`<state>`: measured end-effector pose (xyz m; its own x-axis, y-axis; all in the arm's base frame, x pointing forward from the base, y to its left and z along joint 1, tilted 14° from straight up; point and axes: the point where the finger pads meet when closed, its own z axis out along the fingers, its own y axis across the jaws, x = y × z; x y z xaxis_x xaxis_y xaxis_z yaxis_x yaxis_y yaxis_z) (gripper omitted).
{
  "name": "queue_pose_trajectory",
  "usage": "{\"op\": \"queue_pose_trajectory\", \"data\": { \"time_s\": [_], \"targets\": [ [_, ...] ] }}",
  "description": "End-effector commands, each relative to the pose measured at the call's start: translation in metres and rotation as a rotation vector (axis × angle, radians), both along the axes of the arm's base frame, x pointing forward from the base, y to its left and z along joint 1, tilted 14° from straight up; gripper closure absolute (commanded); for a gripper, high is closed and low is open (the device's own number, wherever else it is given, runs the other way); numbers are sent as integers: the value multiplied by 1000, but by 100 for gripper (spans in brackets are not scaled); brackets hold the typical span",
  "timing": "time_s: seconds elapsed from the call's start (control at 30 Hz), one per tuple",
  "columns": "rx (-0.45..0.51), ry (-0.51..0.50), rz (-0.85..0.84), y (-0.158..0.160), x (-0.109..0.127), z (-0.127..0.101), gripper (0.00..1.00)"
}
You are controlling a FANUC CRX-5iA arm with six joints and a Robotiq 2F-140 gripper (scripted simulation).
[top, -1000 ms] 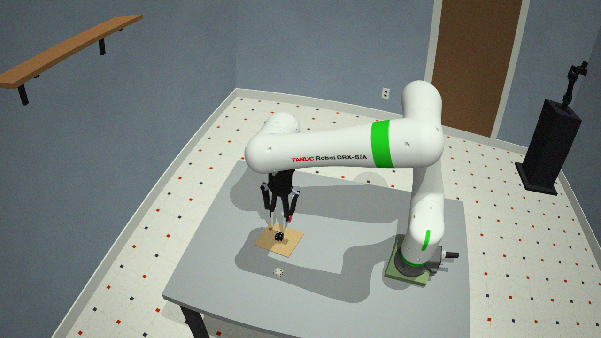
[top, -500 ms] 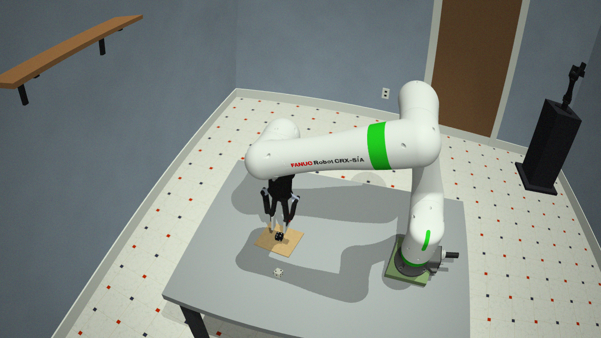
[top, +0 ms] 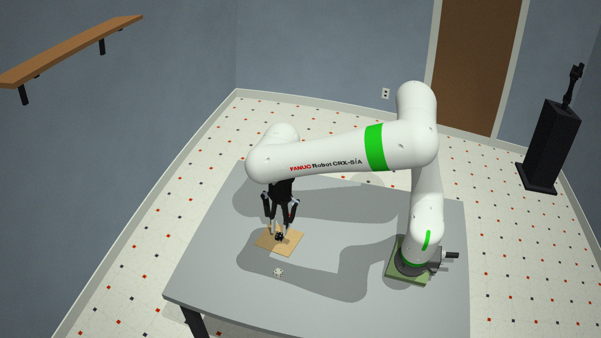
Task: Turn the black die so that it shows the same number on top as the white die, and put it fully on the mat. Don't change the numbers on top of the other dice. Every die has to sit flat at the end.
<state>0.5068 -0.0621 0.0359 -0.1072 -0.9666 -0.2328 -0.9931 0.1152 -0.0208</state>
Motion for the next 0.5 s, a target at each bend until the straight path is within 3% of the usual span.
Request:
{"op": "queue_pose_trajectory", "data": {
  "time_s": [0.0,0.47],
  "targets": [
    [0,0,0,0,0,-1,75],
    [0,0,0,0,0,-2,75]
  ]
}}
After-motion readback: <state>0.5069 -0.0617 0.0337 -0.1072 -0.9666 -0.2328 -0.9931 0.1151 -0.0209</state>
